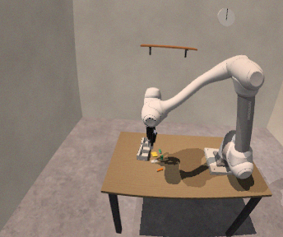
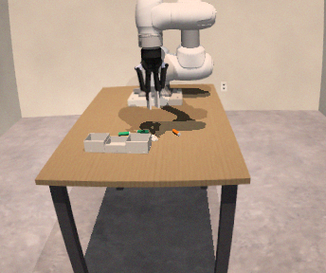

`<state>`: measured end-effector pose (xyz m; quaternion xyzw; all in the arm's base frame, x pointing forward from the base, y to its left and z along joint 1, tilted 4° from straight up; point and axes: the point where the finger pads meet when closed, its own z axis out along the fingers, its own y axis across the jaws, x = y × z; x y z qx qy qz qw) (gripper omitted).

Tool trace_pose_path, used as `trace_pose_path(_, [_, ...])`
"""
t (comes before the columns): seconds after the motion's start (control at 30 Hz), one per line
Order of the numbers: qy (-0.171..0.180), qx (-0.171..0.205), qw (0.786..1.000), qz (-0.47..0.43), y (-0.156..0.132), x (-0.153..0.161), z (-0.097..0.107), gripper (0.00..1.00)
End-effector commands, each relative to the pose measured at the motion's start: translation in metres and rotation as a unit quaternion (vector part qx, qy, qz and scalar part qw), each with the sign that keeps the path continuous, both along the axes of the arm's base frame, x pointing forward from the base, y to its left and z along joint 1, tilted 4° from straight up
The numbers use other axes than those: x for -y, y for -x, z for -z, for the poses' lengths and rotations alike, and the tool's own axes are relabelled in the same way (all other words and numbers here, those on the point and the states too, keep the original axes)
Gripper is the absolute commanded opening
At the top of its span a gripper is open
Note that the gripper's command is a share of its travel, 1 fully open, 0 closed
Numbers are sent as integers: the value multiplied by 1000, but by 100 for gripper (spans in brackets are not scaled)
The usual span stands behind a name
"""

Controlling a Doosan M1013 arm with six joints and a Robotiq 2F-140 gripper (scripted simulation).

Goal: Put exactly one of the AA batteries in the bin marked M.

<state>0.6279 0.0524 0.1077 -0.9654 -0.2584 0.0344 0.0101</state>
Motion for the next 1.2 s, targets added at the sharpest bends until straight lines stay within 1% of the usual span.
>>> trace_pose_path(0.0, [-4, 2, 1000, -13, 20, -19, 14, 17])
trace_pose_path(0.17, [-4, 2, 1000, -13, 47, -44, 33, 17])
trace_pose_path(0.23, [-4, 2, 1000, -13, 47, -44, 33, 17])
trace_pose_path(0.5, [-4, 2, 1000, -13, 90, -83, 61, 17])
trace_pose_path(1.17, [-4, 2, 1000, -13, 89, -82, 61, 17])
